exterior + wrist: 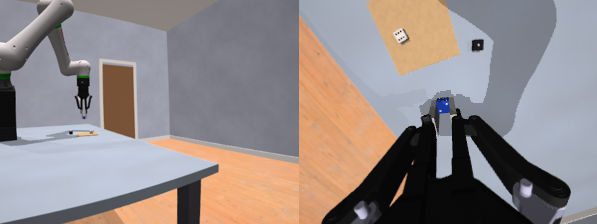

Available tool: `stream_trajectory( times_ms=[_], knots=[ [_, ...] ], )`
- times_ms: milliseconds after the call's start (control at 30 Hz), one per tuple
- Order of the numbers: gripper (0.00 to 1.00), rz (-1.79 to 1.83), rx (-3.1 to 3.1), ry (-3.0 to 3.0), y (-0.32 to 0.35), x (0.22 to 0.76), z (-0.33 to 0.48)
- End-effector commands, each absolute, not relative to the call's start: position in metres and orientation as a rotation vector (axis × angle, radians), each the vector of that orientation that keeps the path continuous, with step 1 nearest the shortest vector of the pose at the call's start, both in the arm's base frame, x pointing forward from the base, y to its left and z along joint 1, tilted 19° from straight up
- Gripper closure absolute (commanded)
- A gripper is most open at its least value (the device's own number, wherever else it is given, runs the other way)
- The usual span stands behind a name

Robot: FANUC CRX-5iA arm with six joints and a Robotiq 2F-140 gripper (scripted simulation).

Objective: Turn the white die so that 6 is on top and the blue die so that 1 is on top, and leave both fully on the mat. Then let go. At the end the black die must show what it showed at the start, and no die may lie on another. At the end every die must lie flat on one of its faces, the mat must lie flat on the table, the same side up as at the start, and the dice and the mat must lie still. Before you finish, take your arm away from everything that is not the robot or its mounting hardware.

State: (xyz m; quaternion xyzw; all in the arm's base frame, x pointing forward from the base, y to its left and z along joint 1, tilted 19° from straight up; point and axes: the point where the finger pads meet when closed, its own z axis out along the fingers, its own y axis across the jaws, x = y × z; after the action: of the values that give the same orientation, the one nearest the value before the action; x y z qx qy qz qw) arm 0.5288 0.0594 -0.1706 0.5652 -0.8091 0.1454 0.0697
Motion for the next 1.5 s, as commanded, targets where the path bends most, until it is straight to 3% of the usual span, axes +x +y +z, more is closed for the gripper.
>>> stream_trajectory(
  times_ms=[0,800,1467],
  knots=[
    [0.91,0.438,1.701,-2.435,0.06,0.529,-0.169],
    [0.91,0.379,1.79,-2.451,0.06,0.531,-0.181],
    [0.91,-0.102,2.085,-2.749,0.046,0.524,-0.183]
  ],
)
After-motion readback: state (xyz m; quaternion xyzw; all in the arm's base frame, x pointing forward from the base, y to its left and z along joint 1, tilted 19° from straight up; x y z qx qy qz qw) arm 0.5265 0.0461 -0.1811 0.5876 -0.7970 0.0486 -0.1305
